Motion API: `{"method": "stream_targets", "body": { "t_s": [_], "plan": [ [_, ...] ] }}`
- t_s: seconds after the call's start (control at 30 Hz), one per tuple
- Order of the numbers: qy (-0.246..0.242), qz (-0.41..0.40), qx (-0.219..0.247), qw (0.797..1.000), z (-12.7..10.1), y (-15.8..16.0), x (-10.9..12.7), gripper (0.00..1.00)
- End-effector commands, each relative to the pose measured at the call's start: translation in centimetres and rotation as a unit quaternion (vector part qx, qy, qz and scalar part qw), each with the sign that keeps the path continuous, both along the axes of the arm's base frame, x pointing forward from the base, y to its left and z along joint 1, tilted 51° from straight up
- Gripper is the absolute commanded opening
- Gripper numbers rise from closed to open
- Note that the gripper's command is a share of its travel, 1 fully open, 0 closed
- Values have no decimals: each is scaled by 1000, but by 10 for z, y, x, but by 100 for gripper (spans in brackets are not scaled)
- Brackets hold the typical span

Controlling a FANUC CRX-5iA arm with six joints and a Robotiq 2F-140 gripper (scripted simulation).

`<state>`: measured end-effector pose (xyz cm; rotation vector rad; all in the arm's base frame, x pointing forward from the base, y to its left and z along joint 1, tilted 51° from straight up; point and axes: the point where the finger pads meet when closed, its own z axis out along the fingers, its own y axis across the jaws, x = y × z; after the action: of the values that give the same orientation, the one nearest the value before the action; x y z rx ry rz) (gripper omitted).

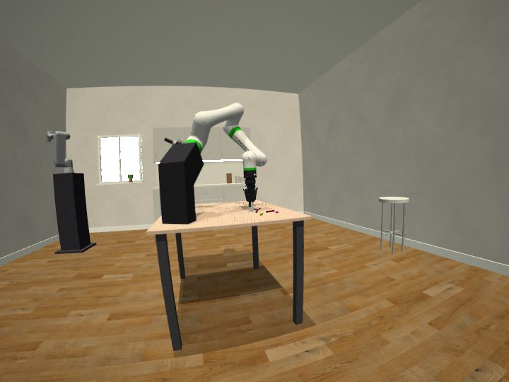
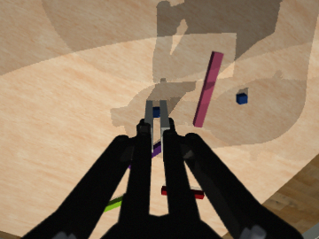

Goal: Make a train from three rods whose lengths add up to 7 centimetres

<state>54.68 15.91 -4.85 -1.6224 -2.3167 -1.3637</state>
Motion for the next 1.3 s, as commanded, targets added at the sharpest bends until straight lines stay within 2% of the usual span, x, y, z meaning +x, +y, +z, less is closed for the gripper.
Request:
{"method": "stream_targets", "body": {
  "t_s": [0.0, 0.13, 0.6, 0.73, 1.1, 1.2, 1.27],
  "plan": [
    [0, 0, 0, 1000, 0, -1, 0, 3],
    [0, 0, 0, 1000, 6, -7, -4, 3],
    [0, 0, 0, 1000, 56, -57, -40, 3],
    [0, 0, 0, 1000, 62, -64, -44, 3],
    [-2, 2, -1, 1000, 63, -65, -44, 3],
    [-57, 55, -39, 996, 69, -73, -21, 3],
    [-72, 69, -49, 994, 71, -76, -15, 3]
  ]
}}
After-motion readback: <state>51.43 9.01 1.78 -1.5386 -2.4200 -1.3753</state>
